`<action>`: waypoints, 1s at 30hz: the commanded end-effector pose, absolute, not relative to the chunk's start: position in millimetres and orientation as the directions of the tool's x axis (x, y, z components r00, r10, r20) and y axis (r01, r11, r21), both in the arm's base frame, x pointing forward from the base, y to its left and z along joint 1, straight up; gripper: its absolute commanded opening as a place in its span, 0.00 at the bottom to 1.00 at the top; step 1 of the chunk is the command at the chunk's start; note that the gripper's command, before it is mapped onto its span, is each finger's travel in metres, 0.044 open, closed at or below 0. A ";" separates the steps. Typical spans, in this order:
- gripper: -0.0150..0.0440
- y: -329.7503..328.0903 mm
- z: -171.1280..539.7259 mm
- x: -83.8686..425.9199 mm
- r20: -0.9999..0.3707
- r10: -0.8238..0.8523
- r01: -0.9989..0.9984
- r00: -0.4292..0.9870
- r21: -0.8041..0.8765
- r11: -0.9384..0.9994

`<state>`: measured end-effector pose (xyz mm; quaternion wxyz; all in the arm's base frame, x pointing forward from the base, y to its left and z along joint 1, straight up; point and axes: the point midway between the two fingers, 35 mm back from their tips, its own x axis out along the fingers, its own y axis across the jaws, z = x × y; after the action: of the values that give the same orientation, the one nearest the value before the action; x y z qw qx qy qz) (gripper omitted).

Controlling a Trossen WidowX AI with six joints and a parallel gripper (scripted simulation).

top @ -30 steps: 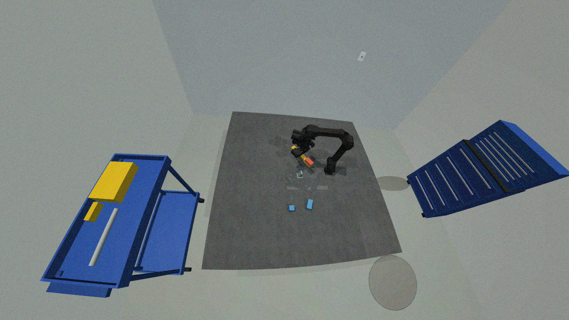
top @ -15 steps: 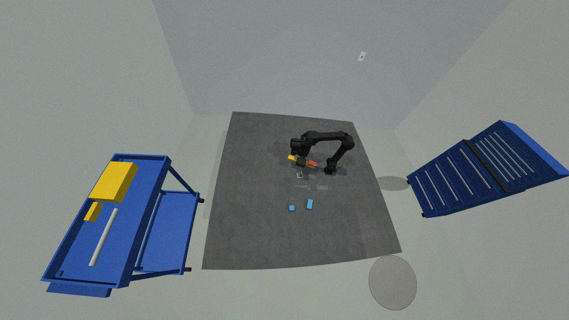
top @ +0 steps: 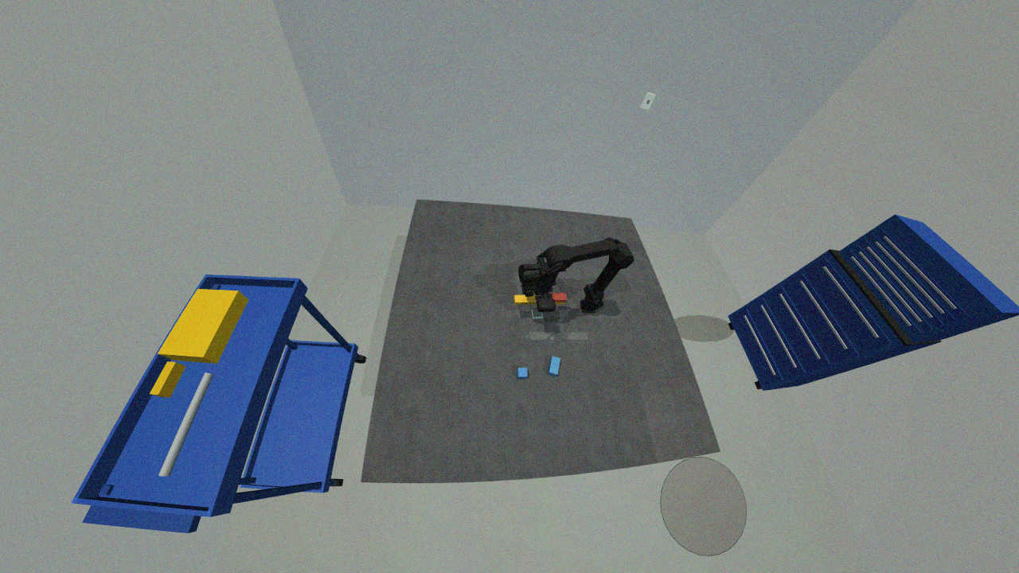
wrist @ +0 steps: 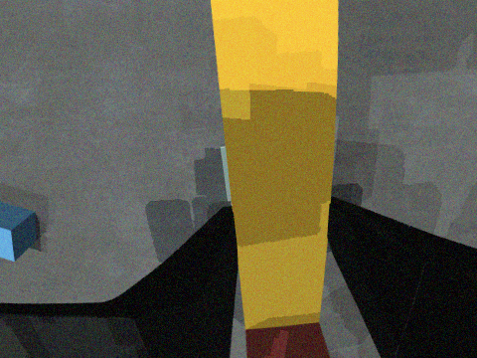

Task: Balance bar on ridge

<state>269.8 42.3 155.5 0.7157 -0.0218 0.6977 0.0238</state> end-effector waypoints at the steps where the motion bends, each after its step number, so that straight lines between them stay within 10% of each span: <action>1: 0.25 45.0 154.1 272.4 -1.000 0.004 -0.080 0.023 0.002 0.997; 30: 0.25 48.6 112.3 272.8 -1.000 0.004 -0.082 0.023 0.002 0.997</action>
<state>274.6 48.5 116.9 0.7183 -0.0292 0.6944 0.0313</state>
